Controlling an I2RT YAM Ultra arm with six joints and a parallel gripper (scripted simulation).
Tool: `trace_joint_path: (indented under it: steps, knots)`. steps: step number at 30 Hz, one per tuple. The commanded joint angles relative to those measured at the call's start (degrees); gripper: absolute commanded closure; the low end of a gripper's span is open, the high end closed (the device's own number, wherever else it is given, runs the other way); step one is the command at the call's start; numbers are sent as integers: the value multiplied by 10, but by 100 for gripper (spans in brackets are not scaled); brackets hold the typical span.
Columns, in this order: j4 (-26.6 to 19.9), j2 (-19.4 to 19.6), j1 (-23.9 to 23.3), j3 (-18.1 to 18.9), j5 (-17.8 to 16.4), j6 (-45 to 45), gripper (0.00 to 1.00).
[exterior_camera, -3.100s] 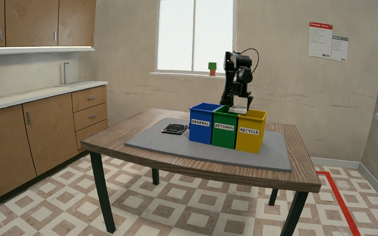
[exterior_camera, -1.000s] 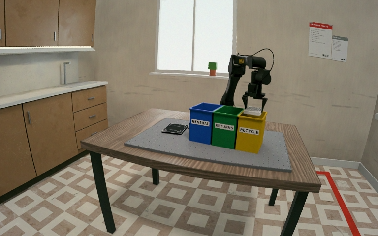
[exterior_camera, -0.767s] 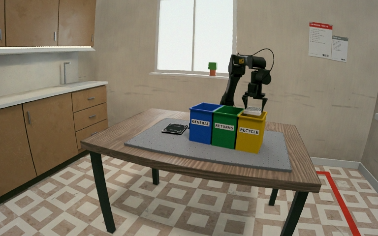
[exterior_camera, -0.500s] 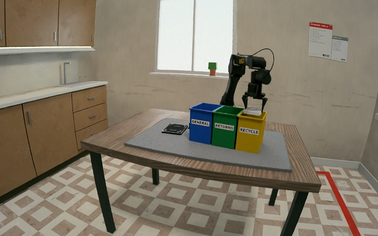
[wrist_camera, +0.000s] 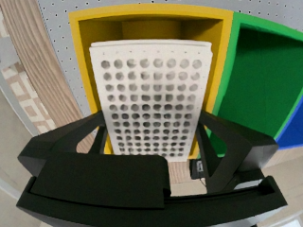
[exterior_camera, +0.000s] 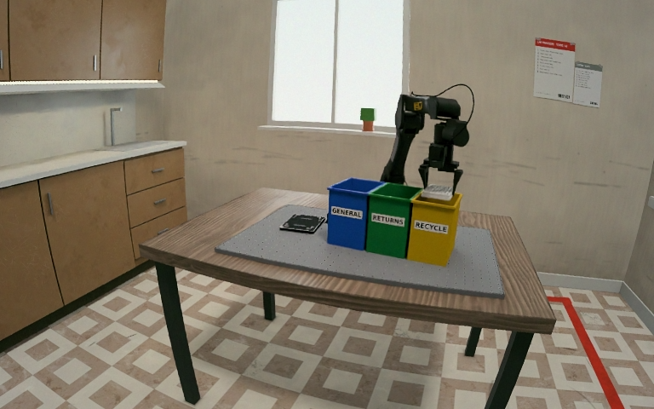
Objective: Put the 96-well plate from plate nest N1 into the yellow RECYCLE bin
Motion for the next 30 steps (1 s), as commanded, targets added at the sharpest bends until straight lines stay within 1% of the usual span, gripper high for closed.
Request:
trace_joint_path:
  steps: [1, 14, 19, 30]
  knots:
    - [-5, 0, 0, 19, 10, 0, 100]
    - [-5, 3, 2, 19, 10, 2, 100]
    - [-5, -4, 1, 8, 5, 0, 100]
    - [-5, -4, 2, 8, 5, 1, 100]
